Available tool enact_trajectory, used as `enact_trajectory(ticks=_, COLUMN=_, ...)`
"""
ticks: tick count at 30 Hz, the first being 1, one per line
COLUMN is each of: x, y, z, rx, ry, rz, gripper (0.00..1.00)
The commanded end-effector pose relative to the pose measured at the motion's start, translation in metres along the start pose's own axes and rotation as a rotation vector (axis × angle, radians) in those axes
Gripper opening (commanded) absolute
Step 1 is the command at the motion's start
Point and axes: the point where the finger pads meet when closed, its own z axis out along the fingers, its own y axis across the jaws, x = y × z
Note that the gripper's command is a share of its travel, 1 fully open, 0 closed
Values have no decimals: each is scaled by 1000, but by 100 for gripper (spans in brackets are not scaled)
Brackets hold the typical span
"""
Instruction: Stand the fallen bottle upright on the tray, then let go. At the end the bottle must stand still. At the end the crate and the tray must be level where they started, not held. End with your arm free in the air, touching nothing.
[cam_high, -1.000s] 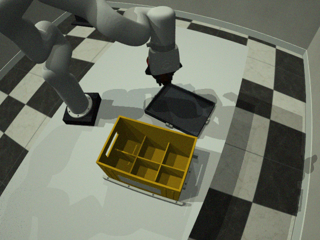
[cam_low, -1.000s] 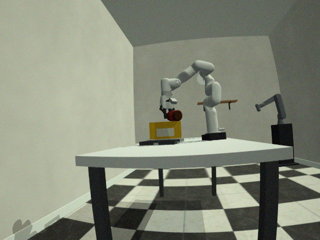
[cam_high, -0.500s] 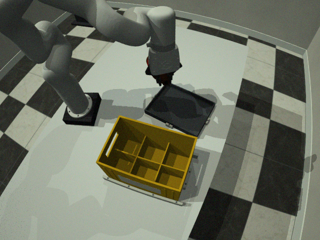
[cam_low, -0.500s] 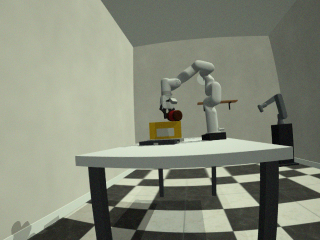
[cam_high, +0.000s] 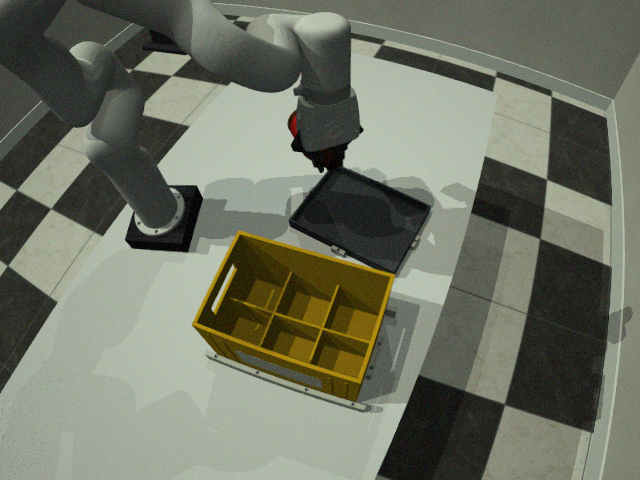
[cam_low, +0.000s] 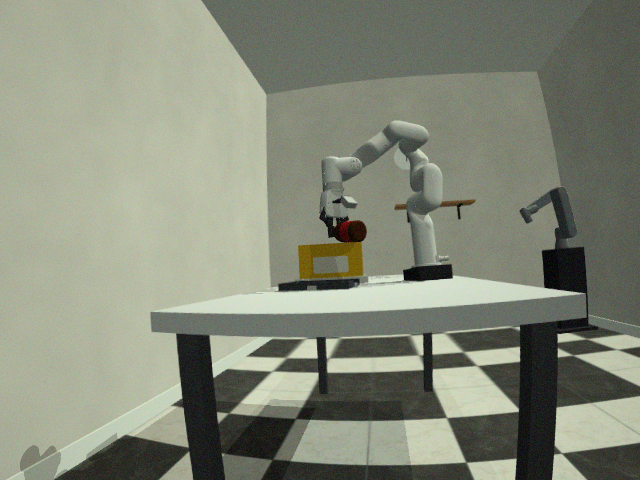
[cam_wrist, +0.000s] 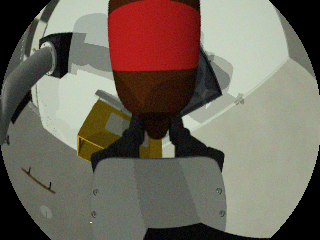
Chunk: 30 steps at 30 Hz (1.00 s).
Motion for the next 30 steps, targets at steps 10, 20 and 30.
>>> enact_trajectory(ticks=10, x=0, y=1, z=-2, rx=-4, ry=-1, rz=-140, gripper=0)
enact_trajectory(ticks=20, x=0, y=1, z=-2, rx=-4, ry=-1, rz=-153, gripper=0)
enact_trajectory(ticks=30, x=0, y=1, z=-2, rx=-4, ry=-1, rz=-153, gripper=0)
